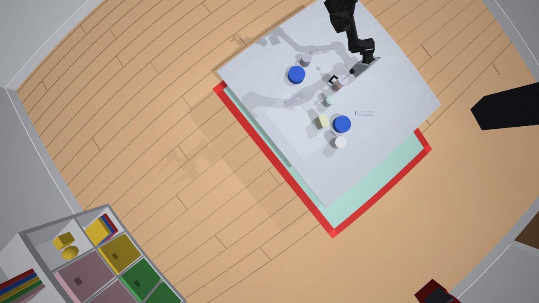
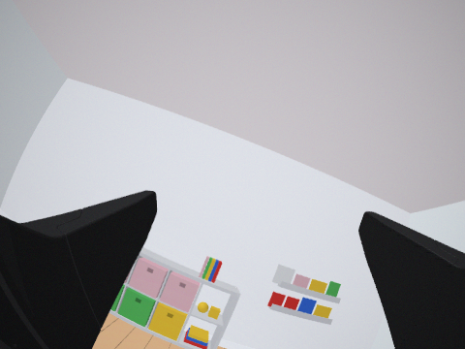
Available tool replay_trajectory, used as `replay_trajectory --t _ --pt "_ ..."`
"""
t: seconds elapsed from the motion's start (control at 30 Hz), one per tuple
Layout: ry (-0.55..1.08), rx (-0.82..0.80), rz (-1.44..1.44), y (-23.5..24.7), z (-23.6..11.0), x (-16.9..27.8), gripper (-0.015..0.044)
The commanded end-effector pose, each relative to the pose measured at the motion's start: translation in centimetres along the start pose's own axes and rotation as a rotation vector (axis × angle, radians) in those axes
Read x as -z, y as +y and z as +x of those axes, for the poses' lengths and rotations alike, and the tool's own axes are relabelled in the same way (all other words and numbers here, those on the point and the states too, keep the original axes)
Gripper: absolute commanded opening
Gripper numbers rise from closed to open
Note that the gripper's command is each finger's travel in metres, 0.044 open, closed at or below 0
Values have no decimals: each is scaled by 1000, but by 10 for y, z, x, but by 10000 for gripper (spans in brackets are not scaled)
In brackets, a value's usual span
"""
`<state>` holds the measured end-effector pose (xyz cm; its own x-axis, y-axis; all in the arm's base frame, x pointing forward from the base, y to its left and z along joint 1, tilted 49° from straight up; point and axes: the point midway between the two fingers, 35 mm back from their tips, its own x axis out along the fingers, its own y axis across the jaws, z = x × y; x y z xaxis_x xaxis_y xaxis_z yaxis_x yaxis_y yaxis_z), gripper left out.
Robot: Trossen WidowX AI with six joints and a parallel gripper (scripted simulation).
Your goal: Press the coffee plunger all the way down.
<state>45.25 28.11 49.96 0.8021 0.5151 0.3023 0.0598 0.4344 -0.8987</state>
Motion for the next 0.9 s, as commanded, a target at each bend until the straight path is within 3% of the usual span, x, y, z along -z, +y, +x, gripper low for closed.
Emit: replay_trajectory --t 0.0,0.23,0.87 --pt "-110 93 7 -34 -18 -51 440" --pt "-249 223 49 -83 -56 -115 440" --pt "-435 438 73 -152 -129 -186 440"
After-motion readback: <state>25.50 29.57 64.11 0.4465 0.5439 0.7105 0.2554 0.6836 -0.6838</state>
